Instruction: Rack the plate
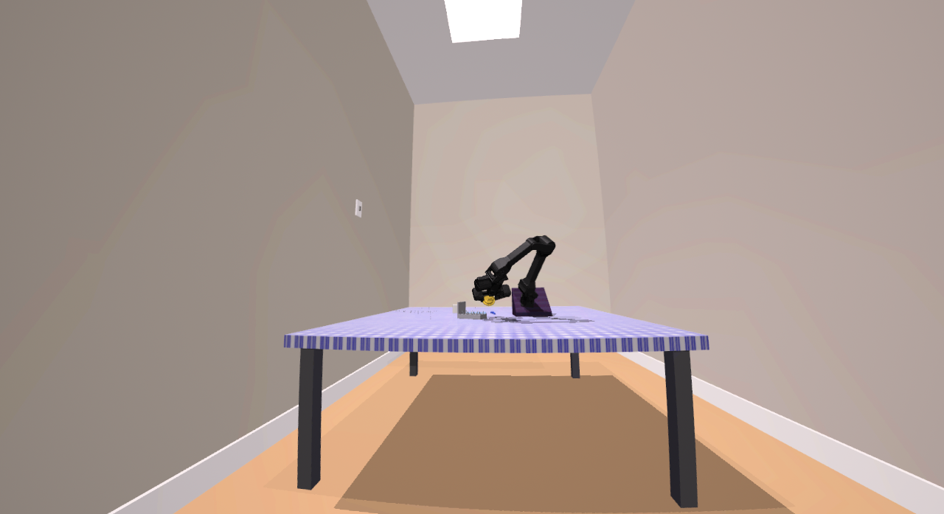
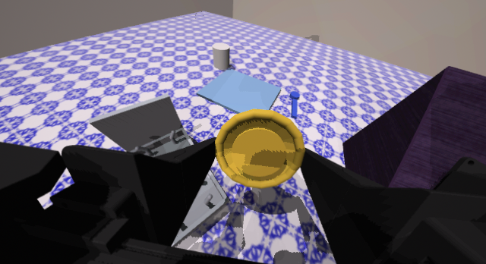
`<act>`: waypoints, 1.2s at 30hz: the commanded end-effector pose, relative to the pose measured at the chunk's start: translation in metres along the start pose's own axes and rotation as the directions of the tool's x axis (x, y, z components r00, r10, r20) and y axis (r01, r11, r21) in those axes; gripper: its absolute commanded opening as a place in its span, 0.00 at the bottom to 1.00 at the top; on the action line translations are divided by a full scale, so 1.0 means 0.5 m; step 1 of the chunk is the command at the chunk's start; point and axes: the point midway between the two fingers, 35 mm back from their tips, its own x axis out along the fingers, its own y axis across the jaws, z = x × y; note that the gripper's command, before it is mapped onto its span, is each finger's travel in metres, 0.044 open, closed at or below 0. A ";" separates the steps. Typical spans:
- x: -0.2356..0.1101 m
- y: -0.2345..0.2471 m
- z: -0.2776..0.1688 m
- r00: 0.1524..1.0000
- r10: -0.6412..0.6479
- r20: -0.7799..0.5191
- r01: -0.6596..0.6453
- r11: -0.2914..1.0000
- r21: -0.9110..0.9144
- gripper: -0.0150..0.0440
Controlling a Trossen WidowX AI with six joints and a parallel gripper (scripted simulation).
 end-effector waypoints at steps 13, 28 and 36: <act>-0.006 0.024 -0.014 0.942 0.250 0.224 -0.225 0.965 -0.133 0.25; -0.041 0.039 -0.038 0.786 0.511 0.348 -0.442 0.858 -0.262 0.25; -0.068 0.040 -0.051 0.665 0.636 0.392 -0.561 0.772 -0.299 0.25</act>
